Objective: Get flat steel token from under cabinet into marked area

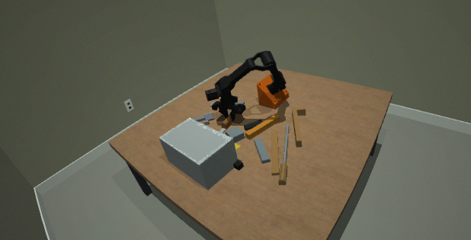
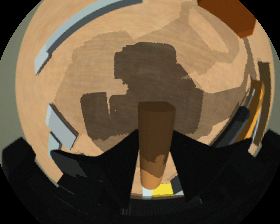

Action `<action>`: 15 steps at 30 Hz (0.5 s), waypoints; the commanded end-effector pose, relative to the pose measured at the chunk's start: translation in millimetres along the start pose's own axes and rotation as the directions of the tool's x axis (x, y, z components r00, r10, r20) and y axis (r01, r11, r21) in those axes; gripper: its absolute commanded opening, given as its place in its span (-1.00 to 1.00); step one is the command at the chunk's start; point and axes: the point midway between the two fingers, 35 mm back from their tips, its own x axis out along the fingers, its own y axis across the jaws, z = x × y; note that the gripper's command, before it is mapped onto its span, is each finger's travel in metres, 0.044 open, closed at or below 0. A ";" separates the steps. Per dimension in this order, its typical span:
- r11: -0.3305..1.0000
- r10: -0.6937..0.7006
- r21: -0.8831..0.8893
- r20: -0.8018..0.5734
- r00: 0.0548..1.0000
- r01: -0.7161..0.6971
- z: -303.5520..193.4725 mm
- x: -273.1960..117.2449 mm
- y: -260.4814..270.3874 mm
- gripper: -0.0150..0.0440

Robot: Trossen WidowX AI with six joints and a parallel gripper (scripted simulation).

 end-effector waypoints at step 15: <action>1.000 0.002 -0.002 -0.001 1.000 -0.002 -24.4 -0.4 0.9 -0.49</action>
